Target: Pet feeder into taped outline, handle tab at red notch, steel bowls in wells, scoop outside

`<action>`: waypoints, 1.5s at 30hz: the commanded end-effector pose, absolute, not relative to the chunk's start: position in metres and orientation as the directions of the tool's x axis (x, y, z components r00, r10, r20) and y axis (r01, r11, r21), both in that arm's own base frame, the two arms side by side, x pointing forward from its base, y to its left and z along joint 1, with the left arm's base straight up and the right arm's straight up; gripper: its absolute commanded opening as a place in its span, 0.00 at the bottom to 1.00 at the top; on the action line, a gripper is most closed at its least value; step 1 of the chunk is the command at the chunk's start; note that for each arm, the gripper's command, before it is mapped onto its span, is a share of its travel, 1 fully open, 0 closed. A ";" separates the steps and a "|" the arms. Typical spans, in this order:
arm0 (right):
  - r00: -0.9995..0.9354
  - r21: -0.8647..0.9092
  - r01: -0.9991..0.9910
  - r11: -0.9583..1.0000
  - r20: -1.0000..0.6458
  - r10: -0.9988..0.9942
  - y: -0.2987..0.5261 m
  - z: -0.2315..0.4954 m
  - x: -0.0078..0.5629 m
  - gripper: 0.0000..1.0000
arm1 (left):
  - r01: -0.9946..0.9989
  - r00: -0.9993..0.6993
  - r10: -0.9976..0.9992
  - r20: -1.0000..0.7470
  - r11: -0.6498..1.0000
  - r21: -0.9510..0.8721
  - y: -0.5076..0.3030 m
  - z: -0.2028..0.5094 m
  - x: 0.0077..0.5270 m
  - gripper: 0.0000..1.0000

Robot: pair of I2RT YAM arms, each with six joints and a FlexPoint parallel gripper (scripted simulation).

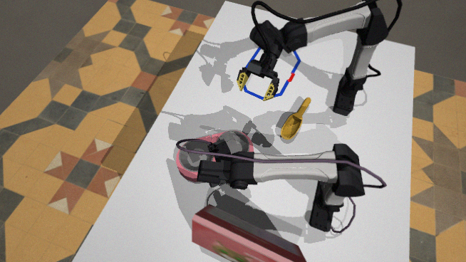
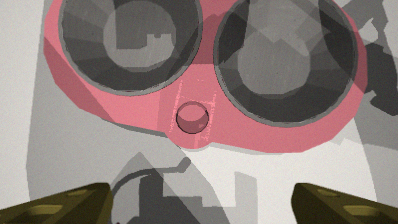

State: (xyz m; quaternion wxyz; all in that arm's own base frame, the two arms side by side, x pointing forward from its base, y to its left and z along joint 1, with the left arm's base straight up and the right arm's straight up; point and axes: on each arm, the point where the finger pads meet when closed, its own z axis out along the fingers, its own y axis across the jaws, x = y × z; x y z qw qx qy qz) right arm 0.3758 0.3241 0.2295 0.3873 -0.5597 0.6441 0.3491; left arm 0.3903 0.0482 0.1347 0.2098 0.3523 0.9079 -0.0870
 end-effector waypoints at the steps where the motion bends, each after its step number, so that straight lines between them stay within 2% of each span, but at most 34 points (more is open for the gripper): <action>1: -0.017 -0.010 -0.997 0.077 -0.938 -0.347 0.340 0.258 0.387 0.91 | 0.644 -0.693 0.587 -0.418 0.765 0.006 0.058 0.134 0.397 0.89; 5: -0.014 -0.016 -0.996 0.084 -0.940 -0.341 0.339 0.259 0.395 0.91 | 0.577 -0.762 0.520 -0.386 0.816 -0.039 0.056 0.131 0.394 0.44; 6: -0.021 -0.011 -0.996 0.089 -0.937 -0.348 0.339 0.258 0.395 0.91 | 0.557 -0.778 0.501 -0.379 0.829 -0.048 0.056 0.129 0.394 0.38; 16: -0.015 -0.018 -0.996 0.092 -0.938 -0.347 0.338 0.261 0.396 0.91 | 0.124 -0.976 0.094 -0.197 0.982 -0.142 0.057 0.103 0.398 0.38; 18: -0.015 -0.018 -0.996 0.092 -0.938 -0.347 0.338 0.261 0.396 0.91 | 0.124 -0.976 0.094 -0.197 0.982 -0.142 0.057 0.103 0.398 0.38; 25: -0.044 0.009 -0.996 0.091 -0.921 -0.386 0.334 0.239 0.393 0.91 | -0.223 -0.970 -0.232 -0.069 0.968 -0.110 0.055 0.082 0.402 0.38; 32: -0.113 0.071 -0.992 0.107 -0.884 -0.453 0.324 0.199 0.385 0.91 | -0.499 -0.866 -0.500 -0.007 0.866 -0.030 0.052 0.064 0.406 0.38; 39: -0.152 0.103 -0.986 0.129 -0.877 -0.456 0.322 0.185 0.386 0.91 | -0.588 -0.809 -0.588 -0.012 0.809 0.000 0.049 0.055 0.413 0.38; 45: -0.187 0.132 -0.980 0.150 -0.872 -0.453 0.320 0.177 0.385 0.91 | -0.585 -0.811 -0.586 0.013 0.811 0.008 0.046 0.042 0.409 0.38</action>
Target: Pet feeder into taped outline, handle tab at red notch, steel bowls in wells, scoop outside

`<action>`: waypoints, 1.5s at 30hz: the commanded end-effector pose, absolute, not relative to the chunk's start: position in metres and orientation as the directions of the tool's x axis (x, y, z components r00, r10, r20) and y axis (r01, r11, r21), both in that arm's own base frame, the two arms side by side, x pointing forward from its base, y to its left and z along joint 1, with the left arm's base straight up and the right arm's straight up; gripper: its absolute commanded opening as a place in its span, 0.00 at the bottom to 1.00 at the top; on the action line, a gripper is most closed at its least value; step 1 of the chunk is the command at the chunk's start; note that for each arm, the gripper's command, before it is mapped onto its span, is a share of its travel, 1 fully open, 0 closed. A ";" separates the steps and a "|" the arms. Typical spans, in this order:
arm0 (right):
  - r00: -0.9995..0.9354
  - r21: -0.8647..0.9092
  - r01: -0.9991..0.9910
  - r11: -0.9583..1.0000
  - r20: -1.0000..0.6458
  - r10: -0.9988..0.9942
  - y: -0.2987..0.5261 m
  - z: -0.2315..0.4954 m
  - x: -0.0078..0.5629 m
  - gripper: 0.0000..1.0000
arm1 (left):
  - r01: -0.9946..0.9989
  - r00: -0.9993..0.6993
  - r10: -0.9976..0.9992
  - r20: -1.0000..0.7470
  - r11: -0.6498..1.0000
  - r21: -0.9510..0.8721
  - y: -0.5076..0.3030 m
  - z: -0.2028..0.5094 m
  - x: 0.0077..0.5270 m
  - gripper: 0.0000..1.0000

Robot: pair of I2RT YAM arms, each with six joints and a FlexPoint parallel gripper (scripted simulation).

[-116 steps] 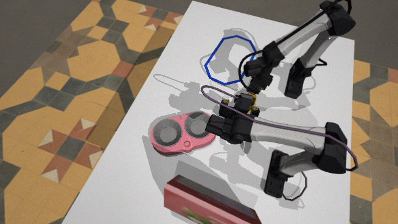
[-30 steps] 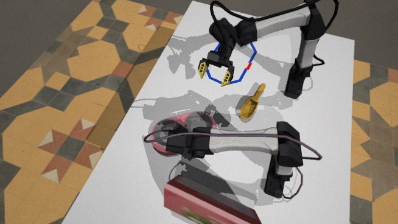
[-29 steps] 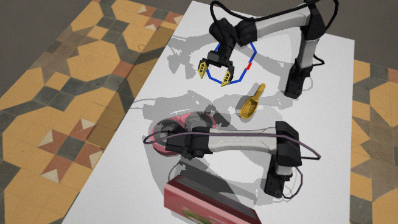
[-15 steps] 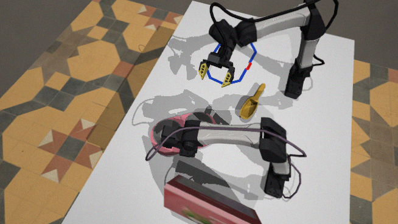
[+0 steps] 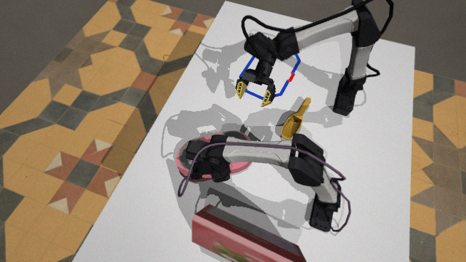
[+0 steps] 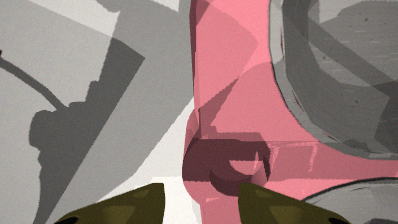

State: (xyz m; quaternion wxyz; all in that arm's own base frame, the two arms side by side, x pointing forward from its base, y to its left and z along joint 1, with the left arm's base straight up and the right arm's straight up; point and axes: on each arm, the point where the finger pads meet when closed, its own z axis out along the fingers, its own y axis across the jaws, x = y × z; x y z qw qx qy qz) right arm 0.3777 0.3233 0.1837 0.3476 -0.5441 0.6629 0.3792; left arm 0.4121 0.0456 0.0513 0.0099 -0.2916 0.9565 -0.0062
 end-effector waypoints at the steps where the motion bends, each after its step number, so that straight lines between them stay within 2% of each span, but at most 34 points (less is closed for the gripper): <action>1: -0.193 0.137 -0.979 0.153 -0.871 -0.452 0.320 0.175 0.385 0.91 | -0.586 -0.810 -0.586 0.013 0.810 0.008 0.046 0.041 0.409 0.38; 18: -0.278 0.213 -0.958 0.194 -0.862 -0.424 0.318 0.158 0.385 0.91 | -0.590 -0.807 -0.590 -0.008 0.807 -0.004 0.050 0.023 0.418 0.38; 20: -0.288 0.222 -0.954 0.199 -0.861 -0.419 0.318 0.157 0.386 0.91 | -0.590 -0.808 -0.590 -0.004 0.808 -0.002 0.050 0.021 0.417 0.24; 22: -0.297 0.231 -0.951 0.203 -0.860 -0.414 0.318 0.156 0.386 0.91 | -0.590 -0.807 -0.590 -0.017 0.807 -0.009 0.049 0.030 0.415 0.18; 24: -0.297 0.231 -0.951 0.203 -0.860 -0.414 0.318 0.156 0.386 0.91 | -0.590 -0.807 -0.590 -0.017 0.807 -0.009 0.049 0.030 0.415 0.18; 30: -0.324 0.258 -0.943 0.212 -0.859 -0.395 0.318 0.153 0.385 0.91 | -0.588 -0.809 -0.588 -0.002 0.809 0.000 0.047 0.027 0.410 0.00; 31: -0.330 0.264 -0.941 0.214 -0.858 -0.393 0.318 0.151 0.385 0.91 | -0.588 -0.809 -0.588 -0.002 0.809 -0.001 0.047 0.026 0.410 0.00; 32: -0.335 0.268 -0.939 0.216 -0.858 -0.390 0.317 0.151 0.386 0.91 | -0.587 -0.809 -0.587 -0.001 0.809 0.000 0.047 0.026 0.410 0.06; 45: -0.381 0.311 -0.920 0.238 -0.852 -0.359 0.316 0.146 0.385 0.91 | -0.622 -0.783 -0.622 -0.009 0.783 -0.003 0.045 0.026 0.410 0.06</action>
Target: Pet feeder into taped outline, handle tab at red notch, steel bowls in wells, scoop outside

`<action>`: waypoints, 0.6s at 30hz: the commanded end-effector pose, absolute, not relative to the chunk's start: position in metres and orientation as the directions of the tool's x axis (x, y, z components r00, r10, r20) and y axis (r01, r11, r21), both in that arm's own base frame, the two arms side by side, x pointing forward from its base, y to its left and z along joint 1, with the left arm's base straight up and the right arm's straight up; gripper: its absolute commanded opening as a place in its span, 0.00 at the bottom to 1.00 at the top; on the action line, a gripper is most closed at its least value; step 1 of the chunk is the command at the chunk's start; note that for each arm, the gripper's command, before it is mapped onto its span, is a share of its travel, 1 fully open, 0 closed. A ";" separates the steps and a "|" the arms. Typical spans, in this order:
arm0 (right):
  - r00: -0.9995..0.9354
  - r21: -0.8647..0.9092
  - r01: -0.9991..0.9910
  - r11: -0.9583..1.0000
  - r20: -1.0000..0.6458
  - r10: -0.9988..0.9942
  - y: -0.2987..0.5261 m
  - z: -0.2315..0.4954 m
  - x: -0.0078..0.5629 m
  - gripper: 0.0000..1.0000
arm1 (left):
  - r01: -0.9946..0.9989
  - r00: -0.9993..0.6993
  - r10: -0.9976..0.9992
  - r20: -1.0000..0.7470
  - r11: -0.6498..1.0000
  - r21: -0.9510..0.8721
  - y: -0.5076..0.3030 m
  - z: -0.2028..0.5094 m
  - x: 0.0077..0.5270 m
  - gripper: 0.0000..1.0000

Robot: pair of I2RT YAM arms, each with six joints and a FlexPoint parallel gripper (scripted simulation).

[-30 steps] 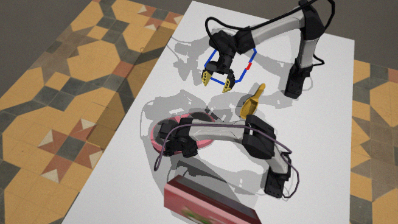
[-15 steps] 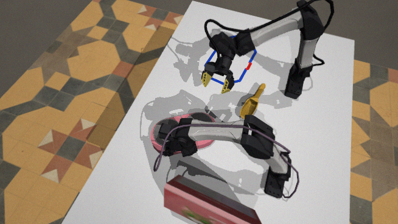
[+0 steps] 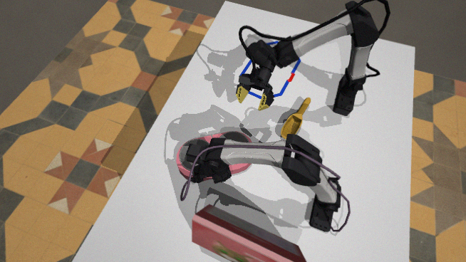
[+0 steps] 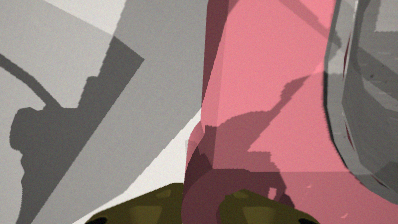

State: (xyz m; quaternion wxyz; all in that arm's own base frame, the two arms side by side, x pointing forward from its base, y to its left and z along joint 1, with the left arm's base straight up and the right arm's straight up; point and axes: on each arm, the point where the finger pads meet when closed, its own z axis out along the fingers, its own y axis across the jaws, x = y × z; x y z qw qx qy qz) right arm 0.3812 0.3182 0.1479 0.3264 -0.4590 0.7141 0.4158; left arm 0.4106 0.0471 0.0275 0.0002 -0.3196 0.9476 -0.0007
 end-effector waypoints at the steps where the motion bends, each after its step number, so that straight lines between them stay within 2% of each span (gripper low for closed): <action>1: -0.380 0.310 -0.920 0.239 -0.853 -0.357 0.315 0.148 0.384 0.91 | -0.625 -0.781 -0.625 -0.010 0.781 -0.003 0.045 0.026 0.411 0.06; 18: -0.398 0.317 -0.910 0.266 -0.846 -0.356 0.296 0.151 0.376 0.91 | -0.709 -0.705 -0.709 -0.014 0.705 -0.013 0.002 0.033 0.400 0.06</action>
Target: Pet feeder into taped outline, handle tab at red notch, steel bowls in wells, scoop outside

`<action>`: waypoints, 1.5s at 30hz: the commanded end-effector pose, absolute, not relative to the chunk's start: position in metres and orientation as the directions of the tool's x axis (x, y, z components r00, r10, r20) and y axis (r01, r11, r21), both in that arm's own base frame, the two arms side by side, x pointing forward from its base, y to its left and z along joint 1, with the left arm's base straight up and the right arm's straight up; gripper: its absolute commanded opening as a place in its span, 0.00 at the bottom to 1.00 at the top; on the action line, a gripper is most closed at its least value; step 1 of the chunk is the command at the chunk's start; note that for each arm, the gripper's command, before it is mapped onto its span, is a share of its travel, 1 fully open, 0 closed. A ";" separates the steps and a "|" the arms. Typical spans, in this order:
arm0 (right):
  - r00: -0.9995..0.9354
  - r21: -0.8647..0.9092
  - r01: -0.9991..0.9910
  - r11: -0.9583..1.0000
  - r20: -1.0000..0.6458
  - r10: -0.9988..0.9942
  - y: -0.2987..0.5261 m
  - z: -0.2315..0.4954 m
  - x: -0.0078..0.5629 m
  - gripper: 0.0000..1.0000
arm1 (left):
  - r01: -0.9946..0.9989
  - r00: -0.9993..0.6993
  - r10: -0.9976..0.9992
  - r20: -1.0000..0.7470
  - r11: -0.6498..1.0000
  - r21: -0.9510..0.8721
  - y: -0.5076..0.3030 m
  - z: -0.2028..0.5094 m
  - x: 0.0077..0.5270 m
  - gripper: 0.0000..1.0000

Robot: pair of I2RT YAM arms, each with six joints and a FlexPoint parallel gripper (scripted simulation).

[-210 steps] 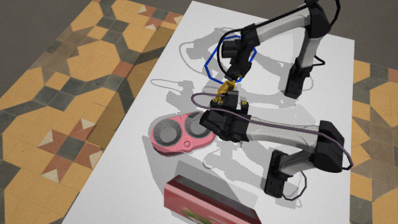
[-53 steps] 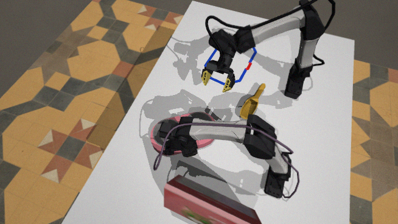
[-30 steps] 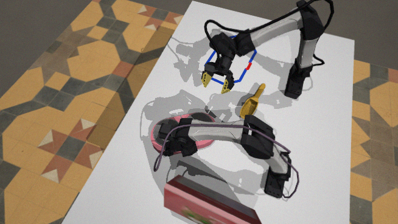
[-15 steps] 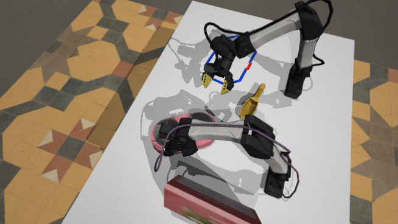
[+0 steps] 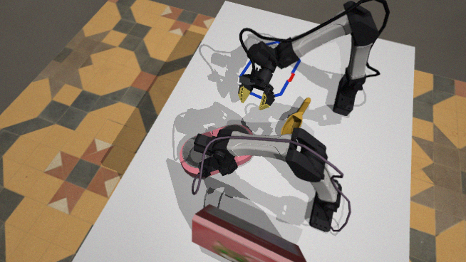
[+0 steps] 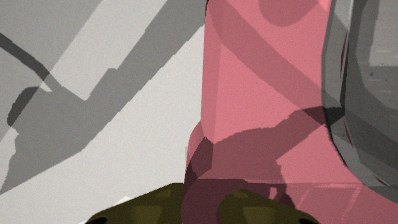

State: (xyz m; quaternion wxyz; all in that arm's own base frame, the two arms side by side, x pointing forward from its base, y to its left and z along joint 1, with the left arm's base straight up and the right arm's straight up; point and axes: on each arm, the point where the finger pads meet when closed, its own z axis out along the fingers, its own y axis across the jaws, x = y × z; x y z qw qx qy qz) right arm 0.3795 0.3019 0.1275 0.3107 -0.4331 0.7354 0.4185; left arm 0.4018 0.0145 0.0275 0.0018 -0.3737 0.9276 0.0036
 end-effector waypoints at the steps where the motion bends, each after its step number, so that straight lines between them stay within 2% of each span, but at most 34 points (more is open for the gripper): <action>1: -0.400 0.318 -0.909 0.269 -0.845 -0.355 0.295 0.150 0.375 0.91 | -0.713 -0.701 -0.713 -0.018 0.701 -0.018 -0.001 0.033 0.401 0.06; 30: -0.447 0.355 -0.885 0.302 -0.831 -0.332 0.268 0.144 0.366 0.91 | -0.725 -0.688 -0.726 -0.011 0.688 -0.025 -0.027 0.032 0.396 0.06; 45: -0.462 0.358 -0.874 0.327 -0.819 -0.340 0.242 0.138 0.357 0.91 | -0.761 -0.648 -0.762 -0.004 0.648 -0.022 -0.078 0.031 0.384 0.06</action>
